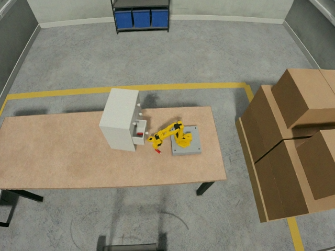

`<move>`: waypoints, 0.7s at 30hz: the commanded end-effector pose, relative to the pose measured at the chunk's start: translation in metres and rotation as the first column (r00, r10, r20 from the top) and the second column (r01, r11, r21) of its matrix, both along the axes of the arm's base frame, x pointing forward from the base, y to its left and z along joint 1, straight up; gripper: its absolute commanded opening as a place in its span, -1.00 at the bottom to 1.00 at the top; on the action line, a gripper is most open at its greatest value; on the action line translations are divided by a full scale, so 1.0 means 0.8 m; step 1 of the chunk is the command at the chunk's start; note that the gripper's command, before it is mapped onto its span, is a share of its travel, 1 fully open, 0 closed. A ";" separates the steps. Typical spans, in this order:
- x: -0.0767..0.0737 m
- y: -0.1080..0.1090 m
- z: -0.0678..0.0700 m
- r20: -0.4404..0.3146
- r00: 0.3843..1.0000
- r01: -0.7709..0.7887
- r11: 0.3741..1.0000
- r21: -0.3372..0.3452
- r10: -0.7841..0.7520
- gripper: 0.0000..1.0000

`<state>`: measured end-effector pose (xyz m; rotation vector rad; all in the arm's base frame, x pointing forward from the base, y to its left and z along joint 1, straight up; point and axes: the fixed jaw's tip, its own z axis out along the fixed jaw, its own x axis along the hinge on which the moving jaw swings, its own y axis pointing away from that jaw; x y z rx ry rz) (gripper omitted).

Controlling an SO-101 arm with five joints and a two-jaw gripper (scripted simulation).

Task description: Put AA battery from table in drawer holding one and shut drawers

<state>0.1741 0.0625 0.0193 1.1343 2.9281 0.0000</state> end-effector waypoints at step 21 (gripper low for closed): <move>0.000 0.003 -0.020 -0.002 1.000 -0.003 1.000 0.000 0.003 -0.57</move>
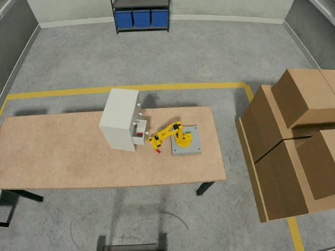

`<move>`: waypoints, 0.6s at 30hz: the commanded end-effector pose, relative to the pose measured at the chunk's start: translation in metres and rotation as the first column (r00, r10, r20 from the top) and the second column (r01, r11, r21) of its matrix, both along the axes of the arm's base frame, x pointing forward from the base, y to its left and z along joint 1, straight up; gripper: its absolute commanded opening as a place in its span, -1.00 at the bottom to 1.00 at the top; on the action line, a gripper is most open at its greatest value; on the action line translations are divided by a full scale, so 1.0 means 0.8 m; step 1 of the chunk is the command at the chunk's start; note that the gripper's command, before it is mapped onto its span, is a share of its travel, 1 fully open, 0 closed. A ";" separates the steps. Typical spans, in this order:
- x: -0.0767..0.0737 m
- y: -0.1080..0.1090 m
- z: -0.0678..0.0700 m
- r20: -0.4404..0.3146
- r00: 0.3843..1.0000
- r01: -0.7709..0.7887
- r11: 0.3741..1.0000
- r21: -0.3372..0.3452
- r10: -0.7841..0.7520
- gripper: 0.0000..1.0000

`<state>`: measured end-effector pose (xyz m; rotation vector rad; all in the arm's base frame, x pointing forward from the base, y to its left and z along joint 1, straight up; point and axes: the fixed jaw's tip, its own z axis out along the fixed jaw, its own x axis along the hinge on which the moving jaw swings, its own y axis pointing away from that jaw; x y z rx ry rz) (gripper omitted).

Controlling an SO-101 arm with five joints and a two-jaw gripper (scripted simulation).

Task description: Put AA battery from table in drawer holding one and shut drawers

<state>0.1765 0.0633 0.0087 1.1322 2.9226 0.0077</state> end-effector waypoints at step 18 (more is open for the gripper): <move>-0.003 0.002 -0.007 -0.009 1.000 -0.003 1.000 -0.002 0.003 -0.57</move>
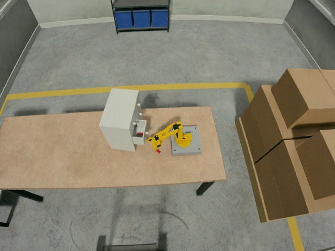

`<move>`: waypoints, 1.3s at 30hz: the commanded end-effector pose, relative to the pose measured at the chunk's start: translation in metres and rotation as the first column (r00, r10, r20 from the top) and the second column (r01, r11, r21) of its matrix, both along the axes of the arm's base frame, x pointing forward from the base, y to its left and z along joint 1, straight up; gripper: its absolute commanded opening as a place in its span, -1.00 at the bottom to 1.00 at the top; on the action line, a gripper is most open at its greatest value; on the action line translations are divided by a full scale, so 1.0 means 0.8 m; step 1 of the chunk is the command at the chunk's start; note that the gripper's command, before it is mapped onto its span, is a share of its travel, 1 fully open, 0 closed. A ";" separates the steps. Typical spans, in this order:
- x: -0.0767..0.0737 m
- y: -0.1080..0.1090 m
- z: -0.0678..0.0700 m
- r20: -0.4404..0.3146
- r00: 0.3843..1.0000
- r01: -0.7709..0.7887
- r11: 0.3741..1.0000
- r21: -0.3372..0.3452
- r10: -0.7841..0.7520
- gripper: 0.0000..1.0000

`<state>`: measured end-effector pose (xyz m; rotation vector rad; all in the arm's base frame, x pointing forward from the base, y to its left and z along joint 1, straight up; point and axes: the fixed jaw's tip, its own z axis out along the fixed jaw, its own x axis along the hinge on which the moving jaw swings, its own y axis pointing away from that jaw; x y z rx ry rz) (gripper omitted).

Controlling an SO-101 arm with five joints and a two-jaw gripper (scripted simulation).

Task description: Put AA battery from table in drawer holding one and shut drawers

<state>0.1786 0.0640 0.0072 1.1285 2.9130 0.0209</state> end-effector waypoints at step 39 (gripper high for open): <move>-0.010 0.001 -0.015 -0.022 1.000 -0.003 1.000 -0.006 0.003 -0.57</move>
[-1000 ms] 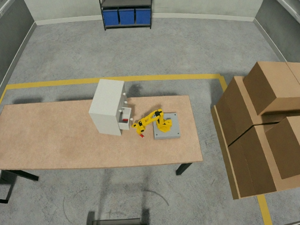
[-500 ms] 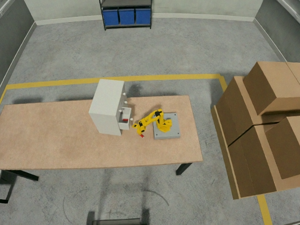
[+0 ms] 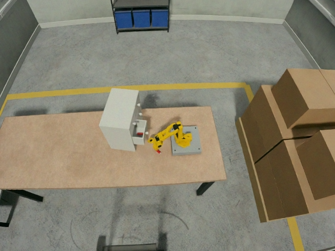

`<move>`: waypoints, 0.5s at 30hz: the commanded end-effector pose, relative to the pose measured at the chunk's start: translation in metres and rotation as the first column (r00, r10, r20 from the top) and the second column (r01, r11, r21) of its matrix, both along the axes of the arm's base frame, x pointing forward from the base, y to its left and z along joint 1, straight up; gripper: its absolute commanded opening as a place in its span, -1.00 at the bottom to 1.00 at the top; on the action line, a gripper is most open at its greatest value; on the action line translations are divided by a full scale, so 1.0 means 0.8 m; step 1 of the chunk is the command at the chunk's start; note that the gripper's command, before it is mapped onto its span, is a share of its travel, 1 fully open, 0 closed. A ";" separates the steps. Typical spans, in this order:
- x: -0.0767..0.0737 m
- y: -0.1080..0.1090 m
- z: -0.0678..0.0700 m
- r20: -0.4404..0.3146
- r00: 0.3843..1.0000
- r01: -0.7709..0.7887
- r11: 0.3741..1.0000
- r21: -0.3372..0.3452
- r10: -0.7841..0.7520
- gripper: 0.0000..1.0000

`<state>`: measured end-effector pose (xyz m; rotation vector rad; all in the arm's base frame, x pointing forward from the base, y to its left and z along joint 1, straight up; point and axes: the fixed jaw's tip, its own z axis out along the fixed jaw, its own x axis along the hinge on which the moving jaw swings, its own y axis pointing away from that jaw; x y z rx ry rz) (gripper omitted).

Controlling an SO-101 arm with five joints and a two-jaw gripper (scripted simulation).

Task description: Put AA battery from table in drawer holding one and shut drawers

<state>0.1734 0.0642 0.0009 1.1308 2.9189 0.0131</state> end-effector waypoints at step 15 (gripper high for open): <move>-0.001 0.001 -0.024 -0.014 1.000 -0.003 1.000 -0.004 0.003 -0.57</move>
